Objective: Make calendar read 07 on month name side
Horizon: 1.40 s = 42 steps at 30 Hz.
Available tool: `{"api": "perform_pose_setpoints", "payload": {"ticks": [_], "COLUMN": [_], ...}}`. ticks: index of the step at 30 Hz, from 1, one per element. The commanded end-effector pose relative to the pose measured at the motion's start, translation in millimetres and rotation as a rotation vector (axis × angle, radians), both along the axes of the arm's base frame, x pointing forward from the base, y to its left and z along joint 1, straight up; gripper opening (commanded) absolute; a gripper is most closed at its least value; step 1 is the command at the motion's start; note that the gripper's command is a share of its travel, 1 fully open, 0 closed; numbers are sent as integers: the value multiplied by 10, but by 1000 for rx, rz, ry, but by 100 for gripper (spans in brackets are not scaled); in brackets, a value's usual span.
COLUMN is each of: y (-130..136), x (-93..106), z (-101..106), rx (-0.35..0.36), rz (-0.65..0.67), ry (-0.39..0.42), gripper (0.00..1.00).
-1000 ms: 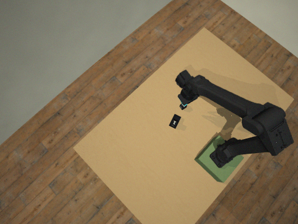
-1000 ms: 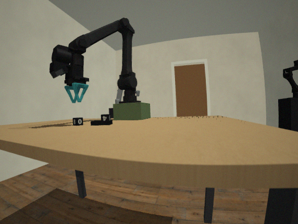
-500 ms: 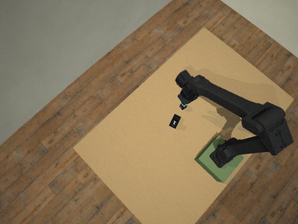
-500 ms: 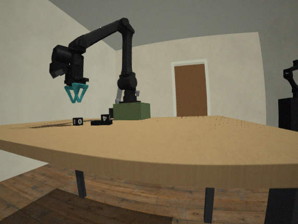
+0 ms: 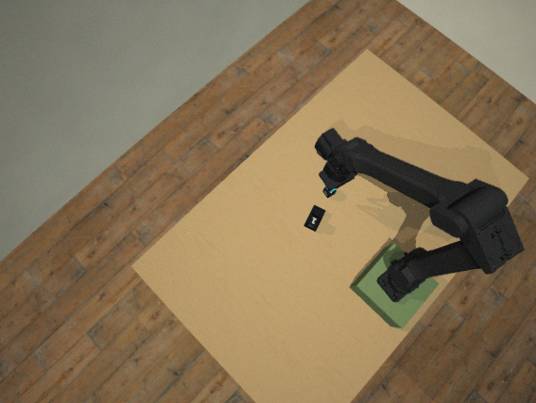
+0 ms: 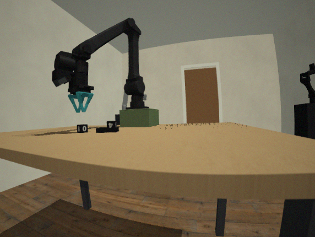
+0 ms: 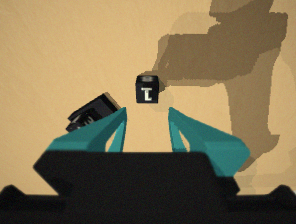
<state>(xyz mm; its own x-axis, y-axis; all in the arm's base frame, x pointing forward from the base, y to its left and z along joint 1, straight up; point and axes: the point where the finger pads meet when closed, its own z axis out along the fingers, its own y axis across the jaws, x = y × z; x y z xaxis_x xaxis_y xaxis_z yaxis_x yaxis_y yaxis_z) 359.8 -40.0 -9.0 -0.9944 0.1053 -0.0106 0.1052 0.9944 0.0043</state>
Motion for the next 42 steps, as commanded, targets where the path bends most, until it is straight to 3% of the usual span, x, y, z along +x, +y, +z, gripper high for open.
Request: {"api": "perform_pose_setpoints", "payload": {"ticks": [1,24,42], "y": [8,37,37], "x": [5,2,-3], "z": [-96,-386,-429], "rx": [-3,-3,-2], "rz": [-8,-2,-2], "ry": [0,1,3], "gripper": [46,46,46]}}
